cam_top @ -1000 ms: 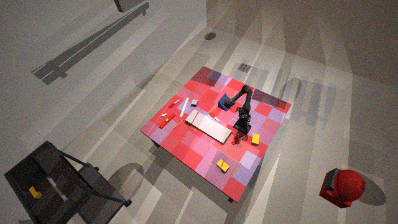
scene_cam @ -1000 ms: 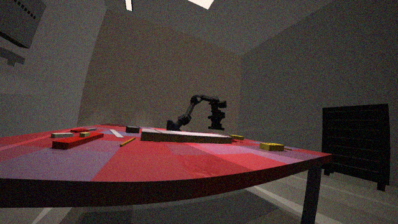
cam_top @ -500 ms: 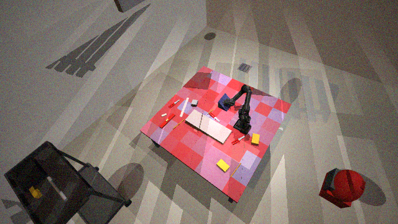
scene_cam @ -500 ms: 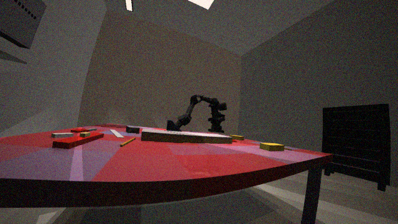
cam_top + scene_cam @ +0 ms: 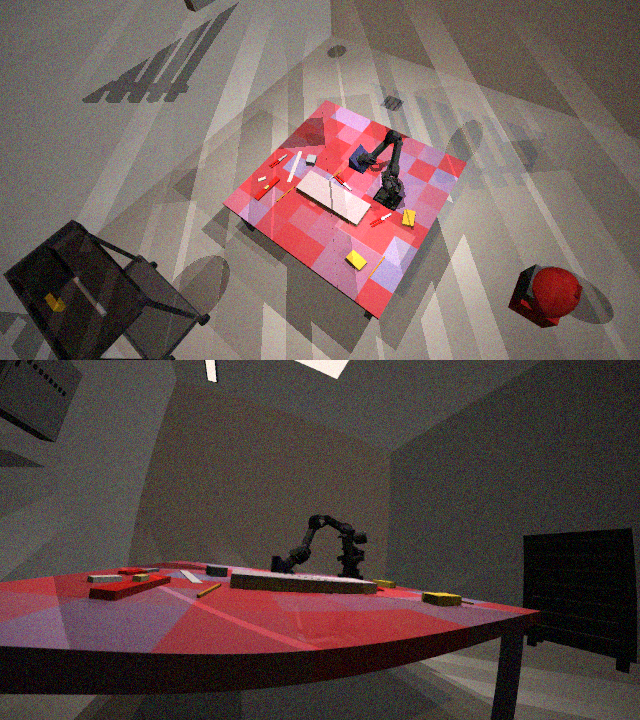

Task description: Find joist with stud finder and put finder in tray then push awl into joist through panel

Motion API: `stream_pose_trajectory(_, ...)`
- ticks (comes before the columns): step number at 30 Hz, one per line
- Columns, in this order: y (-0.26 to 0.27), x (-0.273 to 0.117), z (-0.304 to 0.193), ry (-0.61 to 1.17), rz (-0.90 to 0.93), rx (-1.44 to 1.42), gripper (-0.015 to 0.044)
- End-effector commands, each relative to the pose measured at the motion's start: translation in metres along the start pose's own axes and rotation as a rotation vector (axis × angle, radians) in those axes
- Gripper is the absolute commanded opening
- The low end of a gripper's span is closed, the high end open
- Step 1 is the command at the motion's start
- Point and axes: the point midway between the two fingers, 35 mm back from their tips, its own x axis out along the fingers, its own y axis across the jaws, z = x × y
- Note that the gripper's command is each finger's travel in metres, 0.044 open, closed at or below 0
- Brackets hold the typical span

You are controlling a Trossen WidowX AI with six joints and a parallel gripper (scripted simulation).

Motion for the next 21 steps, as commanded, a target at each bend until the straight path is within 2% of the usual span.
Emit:
stream_pose_trajectory(1, 0.001, 0.002, 0.000, -0.004, -0.006, -0.001, 0.0000)
stream_pose_trajectory(19, 0.002, 0.023, -0.005, -0.010, -0.006, 0.001, 0.0000)
stream_pose_trajectory(21, 0.002, 0.022, -0.005, -0.008, -0.002, -0.002, 0.0053)
